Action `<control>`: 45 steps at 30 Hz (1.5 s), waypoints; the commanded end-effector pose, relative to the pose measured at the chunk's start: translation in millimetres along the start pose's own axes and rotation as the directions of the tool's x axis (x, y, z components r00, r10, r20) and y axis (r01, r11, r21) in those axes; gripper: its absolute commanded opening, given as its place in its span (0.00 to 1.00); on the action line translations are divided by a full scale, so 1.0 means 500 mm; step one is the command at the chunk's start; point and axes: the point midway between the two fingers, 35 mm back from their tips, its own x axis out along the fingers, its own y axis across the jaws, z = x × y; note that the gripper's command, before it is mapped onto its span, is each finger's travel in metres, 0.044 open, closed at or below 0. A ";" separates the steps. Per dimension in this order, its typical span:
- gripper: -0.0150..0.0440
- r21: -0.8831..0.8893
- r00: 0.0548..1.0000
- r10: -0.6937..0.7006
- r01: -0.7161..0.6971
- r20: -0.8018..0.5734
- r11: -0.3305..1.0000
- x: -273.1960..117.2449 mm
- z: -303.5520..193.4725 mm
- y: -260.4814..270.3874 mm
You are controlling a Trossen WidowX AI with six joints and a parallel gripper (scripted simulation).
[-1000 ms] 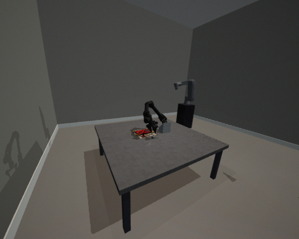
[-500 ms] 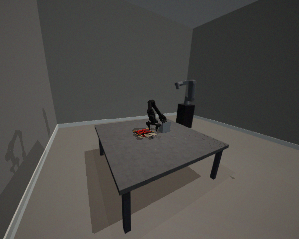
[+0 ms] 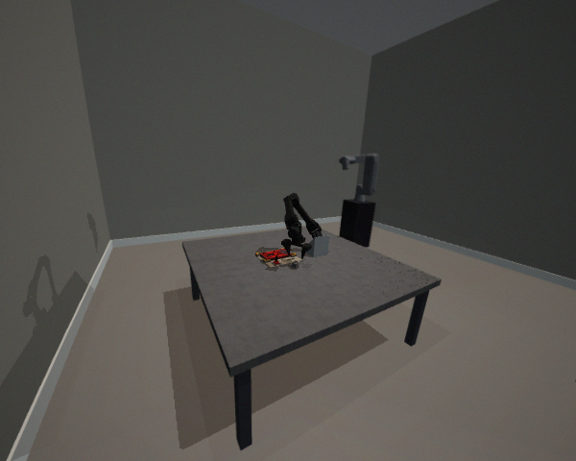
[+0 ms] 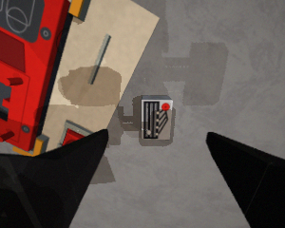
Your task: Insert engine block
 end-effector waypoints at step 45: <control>0.30 -0.005 1.000 0.007 -0.007 -0.006 1.000 0.087 0.000 -0.002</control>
